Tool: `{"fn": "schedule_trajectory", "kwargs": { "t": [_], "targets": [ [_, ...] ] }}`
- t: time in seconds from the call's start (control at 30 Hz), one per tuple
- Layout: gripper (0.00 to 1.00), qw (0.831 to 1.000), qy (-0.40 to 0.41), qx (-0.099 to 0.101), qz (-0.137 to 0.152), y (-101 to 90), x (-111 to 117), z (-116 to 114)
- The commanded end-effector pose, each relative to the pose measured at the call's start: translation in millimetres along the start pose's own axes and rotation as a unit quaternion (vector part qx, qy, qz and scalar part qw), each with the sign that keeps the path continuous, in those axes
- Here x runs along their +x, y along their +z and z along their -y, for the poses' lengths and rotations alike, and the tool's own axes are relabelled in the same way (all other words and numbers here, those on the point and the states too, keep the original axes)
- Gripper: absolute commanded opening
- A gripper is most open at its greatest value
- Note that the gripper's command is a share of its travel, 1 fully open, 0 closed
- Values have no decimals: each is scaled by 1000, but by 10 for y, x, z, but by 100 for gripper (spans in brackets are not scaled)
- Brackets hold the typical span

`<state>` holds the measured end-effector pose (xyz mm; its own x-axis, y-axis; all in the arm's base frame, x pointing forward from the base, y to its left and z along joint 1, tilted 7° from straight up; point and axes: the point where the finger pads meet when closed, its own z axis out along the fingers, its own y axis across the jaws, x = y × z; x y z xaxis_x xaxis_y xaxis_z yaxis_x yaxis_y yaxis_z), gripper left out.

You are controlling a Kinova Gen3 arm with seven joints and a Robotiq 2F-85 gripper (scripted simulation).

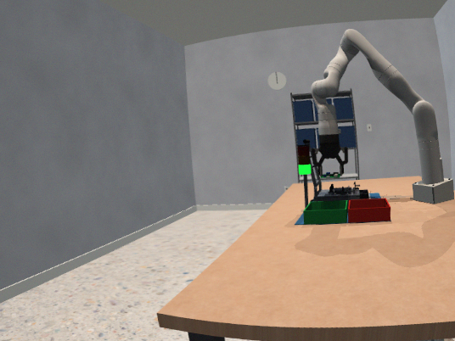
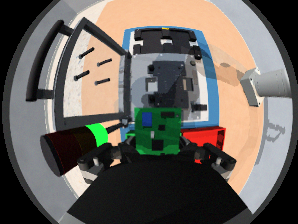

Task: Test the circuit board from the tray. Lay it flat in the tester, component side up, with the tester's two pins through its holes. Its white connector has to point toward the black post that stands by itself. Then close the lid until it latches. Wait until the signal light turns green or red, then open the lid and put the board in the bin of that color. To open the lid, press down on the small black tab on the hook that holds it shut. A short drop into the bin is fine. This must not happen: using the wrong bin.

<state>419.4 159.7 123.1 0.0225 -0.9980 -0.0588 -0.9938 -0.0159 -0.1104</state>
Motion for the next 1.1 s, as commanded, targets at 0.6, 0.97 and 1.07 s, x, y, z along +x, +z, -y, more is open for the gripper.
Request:
{"fn": "schedule_trajectory", "kwargs": {
  "t": [0.6,0.97,1.07],
  "targets": [
    [77,1000,-17,-7,5,268,-882,88],
    [77,1000,-17,-7,5,270,-890,90],
    [77,1000,-17,-7,5,270,-890,90]
  ]
}}
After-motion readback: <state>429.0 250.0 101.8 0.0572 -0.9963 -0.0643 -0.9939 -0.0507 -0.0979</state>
